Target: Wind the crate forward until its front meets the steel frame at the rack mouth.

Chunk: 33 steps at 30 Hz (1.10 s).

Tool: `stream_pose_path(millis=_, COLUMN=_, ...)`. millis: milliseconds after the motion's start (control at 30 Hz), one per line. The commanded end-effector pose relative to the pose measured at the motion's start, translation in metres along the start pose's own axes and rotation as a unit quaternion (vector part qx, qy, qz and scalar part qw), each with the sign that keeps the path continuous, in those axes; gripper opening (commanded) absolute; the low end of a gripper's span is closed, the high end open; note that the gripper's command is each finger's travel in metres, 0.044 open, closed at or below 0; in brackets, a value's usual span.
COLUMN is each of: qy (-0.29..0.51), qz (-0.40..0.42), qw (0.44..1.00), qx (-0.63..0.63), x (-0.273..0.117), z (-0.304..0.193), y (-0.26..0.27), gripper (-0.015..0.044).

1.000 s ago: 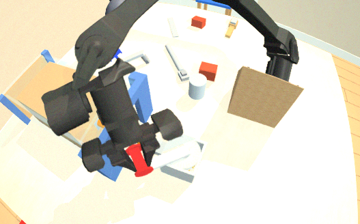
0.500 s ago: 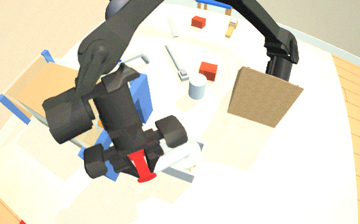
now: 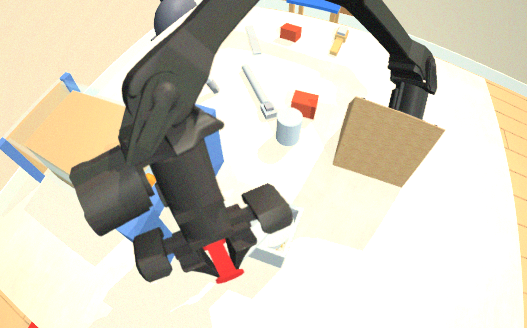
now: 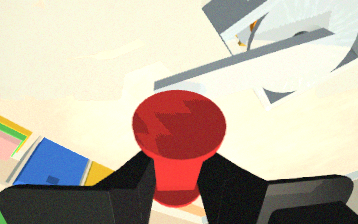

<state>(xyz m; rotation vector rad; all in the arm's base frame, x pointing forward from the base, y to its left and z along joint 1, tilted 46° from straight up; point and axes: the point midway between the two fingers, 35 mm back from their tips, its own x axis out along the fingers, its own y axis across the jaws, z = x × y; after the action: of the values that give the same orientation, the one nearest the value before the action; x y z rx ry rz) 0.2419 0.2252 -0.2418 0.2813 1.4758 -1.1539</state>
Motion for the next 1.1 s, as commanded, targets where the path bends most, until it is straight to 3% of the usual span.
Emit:
stream_pose_path(millis=0, qy=0.014, qz=-0.011, qw=1.0, qx=-0.005, x=0.009, z=-0.015, y=-0.01, gripper=0.0)
stream_pose_path(millis=1067, qy=0.015, qz=-0.011, qw=1.0, qx=-0.006, x=0.02, z=-0.043, y=-0.045, gripper=0.0)
